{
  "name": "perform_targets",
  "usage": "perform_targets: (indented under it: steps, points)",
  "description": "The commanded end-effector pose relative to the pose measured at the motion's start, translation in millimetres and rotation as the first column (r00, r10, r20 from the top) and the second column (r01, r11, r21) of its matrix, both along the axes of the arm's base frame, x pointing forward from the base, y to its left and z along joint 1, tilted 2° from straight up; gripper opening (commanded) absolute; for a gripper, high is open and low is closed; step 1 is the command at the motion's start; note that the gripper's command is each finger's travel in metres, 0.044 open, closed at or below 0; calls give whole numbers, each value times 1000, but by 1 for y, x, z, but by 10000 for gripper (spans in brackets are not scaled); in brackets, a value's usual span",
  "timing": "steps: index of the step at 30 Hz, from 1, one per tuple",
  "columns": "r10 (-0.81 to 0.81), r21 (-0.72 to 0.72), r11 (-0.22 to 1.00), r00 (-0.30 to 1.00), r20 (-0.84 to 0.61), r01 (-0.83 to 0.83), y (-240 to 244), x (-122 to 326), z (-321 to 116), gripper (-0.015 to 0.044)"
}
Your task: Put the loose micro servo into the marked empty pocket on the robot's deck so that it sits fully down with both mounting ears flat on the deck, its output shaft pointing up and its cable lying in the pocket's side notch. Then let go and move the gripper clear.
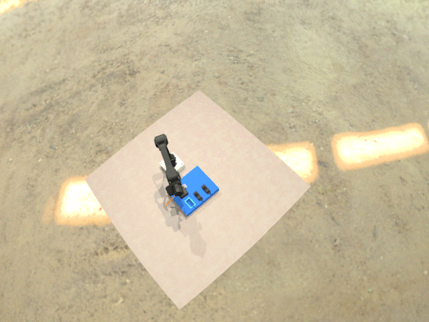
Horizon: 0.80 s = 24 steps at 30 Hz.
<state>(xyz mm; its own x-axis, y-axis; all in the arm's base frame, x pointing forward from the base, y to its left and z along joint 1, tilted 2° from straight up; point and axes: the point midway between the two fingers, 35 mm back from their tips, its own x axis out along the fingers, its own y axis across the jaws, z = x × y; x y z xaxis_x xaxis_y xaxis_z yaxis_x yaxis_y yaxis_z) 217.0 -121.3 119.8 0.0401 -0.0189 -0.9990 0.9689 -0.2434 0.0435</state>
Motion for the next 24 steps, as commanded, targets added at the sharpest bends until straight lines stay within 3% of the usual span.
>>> perform_targets:
  steps: [1,12,24]
  points:
    - [109,-4,994,994,7,-109,-1,2,2,0]
    - [467,-20,884,884,-5,-467,-1,2,2,0]
    - [781,-31,623,624,-23,-781,-1,2,2,0]
